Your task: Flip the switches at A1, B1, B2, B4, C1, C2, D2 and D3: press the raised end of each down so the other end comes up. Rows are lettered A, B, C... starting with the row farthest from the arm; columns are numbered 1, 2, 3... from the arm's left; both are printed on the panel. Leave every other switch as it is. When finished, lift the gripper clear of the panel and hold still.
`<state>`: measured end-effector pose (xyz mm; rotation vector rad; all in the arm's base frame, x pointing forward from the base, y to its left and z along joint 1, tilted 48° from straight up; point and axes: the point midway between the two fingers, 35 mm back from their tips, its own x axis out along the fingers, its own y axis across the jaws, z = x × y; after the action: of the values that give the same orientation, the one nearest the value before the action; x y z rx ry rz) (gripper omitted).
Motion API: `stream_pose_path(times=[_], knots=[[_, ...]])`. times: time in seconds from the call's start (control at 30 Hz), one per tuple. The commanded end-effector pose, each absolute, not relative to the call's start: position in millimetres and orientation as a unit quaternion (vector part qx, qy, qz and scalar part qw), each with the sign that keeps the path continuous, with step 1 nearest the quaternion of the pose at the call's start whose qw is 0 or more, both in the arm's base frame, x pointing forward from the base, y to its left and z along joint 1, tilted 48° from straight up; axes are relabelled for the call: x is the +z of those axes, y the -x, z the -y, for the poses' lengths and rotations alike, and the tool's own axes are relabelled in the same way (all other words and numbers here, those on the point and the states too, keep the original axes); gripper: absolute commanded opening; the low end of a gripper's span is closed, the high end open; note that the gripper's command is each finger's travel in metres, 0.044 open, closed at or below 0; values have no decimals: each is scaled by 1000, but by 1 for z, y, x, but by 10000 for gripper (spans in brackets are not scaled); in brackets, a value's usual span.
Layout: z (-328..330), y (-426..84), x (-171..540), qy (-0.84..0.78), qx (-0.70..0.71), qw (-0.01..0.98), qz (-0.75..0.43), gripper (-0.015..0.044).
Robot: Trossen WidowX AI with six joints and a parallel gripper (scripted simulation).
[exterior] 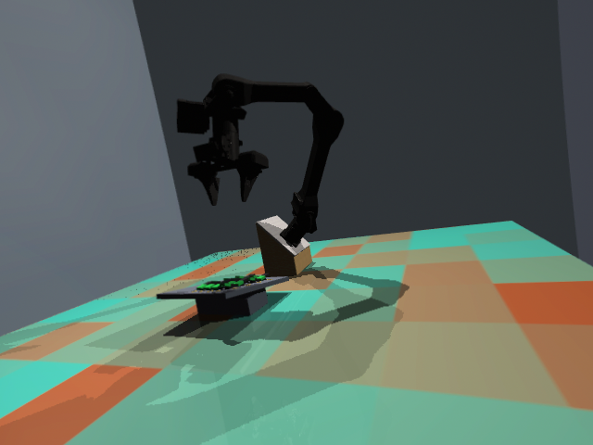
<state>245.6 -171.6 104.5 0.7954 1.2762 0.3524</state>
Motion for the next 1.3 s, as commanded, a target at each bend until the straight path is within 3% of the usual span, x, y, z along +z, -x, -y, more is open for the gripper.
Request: stream_pose_path(times=[0.0,0.23,0.47,1.27], knots=[[171,-248,103,-360,159,716,-577,374],[112,-336,64,-379,164,708,-573,190],[103,-345,60,-382,167,706,-573,6],[71,-360,29,-380,173,698,-581,0]])
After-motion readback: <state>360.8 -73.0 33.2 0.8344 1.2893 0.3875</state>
